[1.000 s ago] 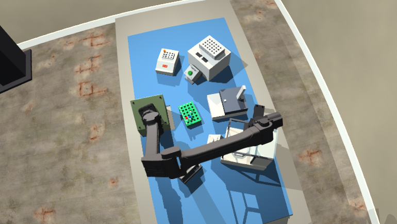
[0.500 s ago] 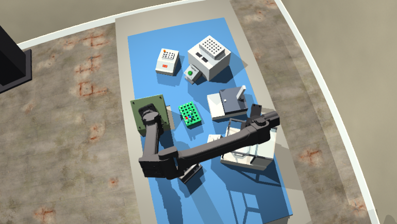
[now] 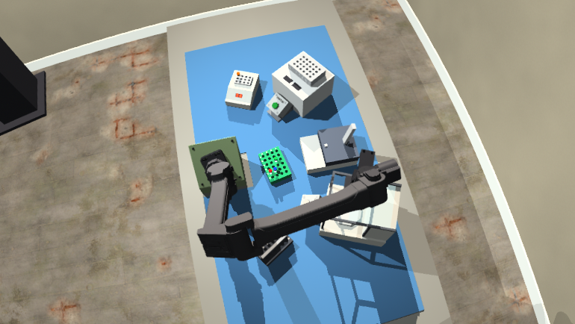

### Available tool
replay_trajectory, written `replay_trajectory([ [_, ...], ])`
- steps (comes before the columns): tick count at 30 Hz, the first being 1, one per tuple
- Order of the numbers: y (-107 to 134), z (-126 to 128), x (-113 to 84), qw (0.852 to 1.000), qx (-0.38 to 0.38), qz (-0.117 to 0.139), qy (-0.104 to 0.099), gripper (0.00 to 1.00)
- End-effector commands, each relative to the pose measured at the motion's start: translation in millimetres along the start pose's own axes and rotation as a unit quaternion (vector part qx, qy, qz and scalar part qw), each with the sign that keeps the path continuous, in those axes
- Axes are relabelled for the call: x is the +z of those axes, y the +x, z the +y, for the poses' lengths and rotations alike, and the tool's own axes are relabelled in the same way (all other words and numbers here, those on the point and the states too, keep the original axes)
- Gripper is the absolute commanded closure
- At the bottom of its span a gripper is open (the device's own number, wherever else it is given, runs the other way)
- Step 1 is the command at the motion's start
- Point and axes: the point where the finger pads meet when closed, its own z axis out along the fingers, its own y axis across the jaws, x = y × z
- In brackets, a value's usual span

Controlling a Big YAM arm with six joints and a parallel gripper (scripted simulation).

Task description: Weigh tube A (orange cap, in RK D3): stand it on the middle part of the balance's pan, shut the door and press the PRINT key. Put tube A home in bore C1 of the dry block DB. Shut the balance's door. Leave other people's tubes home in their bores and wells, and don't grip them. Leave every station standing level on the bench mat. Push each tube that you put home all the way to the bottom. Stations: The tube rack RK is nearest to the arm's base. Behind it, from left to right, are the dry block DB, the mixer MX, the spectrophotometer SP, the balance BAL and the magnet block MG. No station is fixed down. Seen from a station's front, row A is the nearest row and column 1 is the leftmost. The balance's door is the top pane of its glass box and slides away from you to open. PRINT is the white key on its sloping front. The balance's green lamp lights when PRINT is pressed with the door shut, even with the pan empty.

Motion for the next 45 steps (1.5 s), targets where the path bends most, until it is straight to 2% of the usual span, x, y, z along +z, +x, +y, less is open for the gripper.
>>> replay_trajectory([
  [1, -0.3, 6.7, -9.0, 1.0, 0.007, -0.006, 0.011, 0.94],
  [45, 0.3, 45.5, -7.2, 1.0, 0.006, -0.005, 0.008, 0.94],
])
